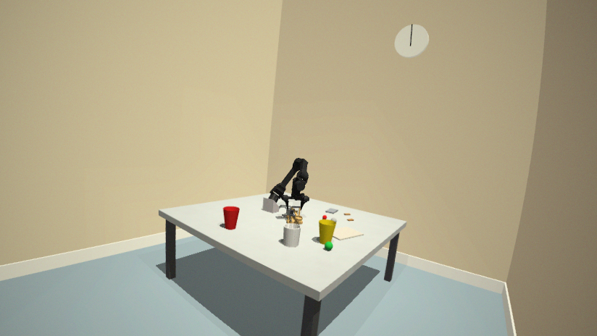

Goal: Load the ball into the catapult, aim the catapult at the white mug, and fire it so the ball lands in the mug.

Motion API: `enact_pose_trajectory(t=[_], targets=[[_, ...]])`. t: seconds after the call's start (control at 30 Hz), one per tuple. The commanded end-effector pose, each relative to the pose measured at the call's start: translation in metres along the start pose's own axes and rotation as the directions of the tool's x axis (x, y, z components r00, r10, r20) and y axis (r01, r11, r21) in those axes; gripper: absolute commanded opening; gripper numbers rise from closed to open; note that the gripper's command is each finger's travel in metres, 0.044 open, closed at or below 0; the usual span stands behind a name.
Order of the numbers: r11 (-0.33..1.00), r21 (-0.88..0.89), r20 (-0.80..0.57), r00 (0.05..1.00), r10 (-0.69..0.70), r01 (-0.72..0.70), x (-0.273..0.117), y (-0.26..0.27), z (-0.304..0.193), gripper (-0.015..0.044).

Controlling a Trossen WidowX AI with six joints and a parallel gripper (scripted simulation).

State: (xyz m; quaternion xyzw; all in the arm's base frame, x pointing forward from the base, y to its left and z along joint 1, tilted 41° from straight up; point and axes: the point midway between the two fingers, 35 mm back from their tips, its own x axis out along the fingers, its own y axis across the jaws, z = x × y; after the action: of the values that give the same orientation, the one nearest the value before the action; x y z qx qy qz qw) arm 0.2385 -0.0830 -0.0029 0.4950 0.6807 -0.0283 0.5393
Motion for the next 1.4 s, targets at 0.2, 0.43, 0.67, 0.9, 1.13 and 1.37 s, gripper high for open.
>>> enact_pose_trajectory(t=[0.2,0.43,0.67,0.9,1.13,1.37], targets=[[1.0,0.006,-0.003,1.0,0.004,-0.004,0.017,0.0,0.0,0.044],[1.0,0.006,-0.004,1.0,0.005,-0.005,0.029,0.0,-0.001,0.044],[1.0,0.005,-0.005,1.0,0.006,-0.006,0.039,0.0,-0.003,0.044],[1.0,-0.001,-0.003,1.0,0.002,-0.002,0.036,0.0,-0.002,0.0309],[1.0,-0.001,-0.003,1.0,0.002,-0.002,0.036,0.0,-0.002,0.0145],[1.0,0.0,-0.002,1.0,0.001,-0.001,0.025,0.0,-0.001,0.0059]])
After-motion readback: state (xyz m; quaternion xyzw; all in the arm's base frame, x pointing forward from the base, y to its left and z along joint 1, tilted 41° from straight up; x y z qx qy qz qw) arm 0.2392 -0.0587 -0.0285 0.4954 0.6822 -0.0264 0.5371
